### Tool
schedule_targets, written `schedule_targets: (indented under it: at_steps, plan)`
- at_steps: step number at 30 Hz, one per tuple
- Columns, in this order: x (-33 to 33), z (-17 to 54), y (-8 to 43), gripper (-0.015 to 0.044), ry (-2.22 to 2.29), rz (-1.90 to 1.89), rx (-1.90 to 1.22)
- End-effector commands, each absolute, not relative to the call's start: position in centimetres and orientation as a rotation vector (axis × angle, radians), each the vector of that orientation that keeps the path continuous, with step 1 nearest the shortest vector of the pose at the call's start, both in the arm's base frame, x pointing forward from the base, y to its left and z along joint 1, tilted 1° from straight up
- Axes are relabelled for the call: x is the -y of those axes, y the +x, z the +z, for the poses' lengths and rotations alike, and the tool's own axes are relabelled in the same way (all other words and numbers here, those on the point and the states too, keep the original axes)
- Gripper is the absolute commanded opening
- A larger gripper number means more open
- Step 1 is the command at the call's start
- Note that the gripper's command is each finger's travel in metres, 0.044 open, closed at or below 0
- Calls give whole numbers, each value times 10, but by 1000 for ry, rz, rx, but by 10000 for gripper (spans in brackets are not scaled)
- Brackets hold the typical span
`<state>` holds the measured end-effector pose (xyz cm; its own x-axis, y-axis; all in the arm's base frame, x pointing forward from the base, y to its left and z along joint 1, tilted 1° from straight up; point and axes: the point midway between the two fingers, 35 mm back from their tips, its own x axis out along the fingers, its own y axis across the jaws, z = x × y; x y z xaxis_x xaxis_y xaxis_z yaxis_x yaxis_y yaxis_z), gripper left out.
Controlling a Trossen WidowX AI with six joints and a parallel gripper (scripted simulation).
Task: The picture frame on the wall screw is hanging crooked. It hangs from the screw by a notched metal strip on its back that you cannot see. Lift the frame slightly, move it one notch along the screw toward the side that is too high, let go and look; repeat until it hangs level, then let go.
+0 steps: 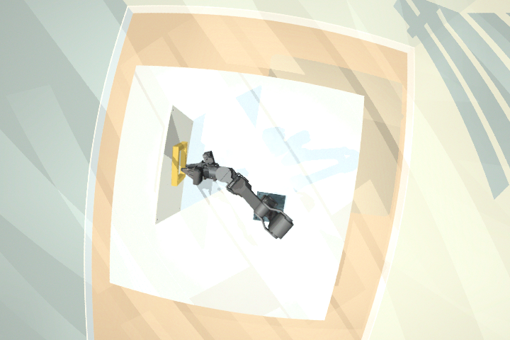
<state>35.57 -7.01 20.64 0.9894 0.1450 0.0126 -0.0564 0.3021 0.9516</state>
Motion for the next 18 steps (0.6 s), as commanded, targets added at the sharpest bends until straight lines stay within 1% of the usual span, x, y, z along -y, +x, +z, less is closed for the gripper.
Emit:
schedule_targets:
  at_steps: [1, 18]
  plan:
    - [70, 208, 363, 260, 1258, 136, -76]
    - [65, 209, 389, 260, 1259, 137, -74]
